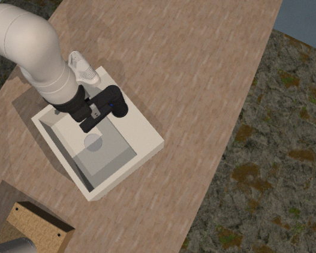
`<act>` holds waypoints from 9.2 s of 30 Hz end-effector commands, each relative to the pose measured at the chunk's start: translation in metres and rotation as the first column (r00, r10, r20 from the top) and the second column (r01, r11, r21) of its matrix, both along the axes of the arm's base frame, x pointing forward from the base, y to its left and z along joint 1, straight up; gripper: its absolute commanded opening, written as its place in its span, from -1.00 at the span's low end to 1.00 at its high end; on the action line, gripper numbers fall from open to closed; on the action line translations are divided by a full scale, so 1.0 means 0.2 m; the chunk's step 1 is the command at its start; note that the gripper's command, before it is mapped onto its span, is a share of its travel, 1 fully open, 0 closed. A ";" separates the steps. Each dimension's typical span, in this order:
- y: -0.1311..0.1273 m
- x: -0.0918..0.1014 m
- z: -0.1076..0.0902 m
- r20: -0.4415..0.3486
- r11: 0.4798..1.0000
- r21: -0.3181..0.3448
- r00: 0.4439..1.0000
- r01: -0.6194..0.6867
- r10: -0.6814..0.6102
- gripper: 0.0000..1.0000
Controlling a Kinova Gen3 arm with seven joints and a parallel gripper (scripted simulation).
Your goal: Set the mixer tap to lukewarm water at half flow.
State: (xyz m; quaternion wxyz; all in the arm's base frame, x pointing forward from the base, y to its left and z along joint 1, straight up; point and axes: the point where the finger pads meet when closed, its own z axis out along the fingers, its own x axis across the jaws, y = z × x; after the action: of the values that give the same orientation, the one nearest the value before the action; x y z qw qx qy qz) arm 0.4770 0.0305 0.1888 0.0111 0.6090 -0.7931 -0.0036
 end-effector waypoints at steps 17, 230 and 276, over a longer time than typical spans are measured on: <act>0.00 0.03 0.07 0.024 1.000 0.002 1.000 -0.004 0.004 1.00; -0.09 0.02 0.41 0.019 0.737 0.001 0.737 0.676 -0.676 -1.00; -0.10 -0.05 0.44 0.025 -0.616 0.007 -0.616 0.788 -0.787 -1.00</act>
State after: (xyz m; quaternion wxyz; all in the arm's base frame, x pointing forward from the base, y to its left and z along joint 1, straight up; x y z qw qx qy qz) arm 0.4687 0.0064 0.2758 -0.0027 -0.4280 -0.9038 -0.0004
